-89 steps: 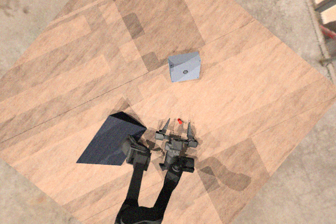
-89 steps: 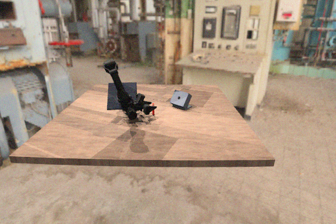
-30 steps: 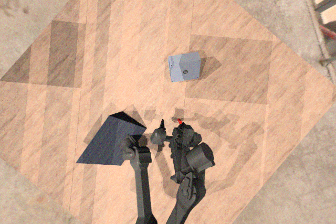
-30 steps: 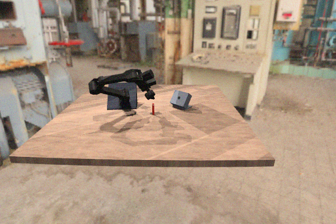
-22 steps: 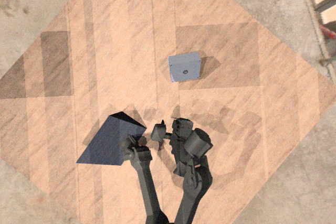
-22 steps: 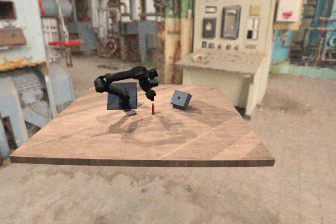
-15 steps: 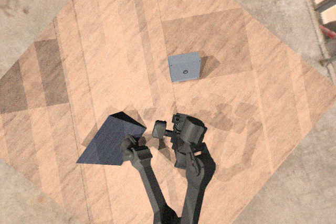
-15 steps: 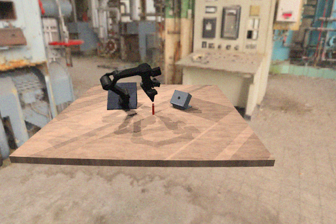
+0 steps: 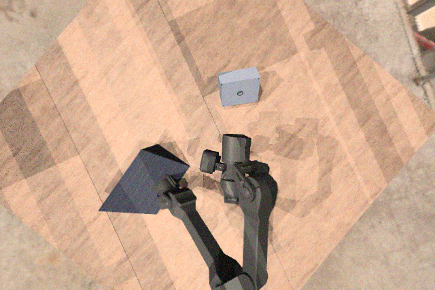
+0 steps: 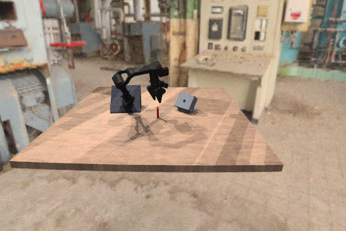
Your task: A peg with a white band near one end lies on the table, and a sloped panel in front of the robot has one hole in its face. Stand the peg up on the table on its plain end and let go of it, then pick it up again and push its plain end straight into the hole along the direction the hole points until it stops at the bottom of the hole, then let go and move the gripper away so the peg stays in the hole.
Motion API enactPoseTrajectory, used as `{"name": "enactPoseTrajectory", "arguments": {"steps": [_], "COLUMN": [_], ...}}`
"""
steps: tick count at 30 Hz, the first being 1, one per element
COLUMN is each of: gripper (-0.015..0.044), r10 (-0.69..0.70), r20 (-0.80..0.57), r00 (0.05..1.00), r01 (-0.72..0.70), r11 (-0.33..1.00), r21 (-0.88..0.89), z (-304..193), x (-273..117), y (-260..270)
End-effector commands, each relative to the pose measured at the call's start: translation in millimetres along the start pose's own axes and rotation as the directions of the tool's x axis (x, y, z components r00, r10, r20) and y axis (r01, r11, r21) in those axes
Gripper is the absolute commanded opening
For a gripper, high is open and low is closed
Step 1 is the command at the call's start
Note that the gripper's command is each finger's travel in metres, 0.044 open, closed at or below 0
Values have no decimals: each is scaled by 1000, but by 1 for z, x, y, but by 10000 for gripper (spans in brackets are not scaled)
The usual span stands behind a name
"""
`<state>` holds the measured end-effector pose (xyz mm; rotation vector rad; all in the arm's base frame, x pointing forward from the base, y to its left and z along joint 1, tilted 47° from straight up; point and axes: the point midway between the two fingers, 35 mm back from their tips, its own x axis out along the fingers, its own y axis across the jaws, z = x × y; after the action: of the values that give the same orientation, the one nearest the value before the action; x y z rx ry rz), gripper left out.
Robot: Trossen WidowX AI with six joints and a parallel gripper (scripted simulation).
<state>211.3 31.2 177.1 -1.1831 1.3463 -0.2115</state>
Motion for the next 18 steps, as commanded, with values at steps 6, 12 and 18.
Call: {"name": "enactPoseTrajectory", "arguments": {"steps": [6,12,18], "gripper": [440,440,440], "r10": [21,82,97], "r20": [-28,-66,-73], "r00": [999,994,993], "r01": [-20,-74,-86], "r11": [999,990,986], "r21": [43,123,143], "z": [1,2,2], "x": [5,16,19], "y": [-2,-3,-3]}}
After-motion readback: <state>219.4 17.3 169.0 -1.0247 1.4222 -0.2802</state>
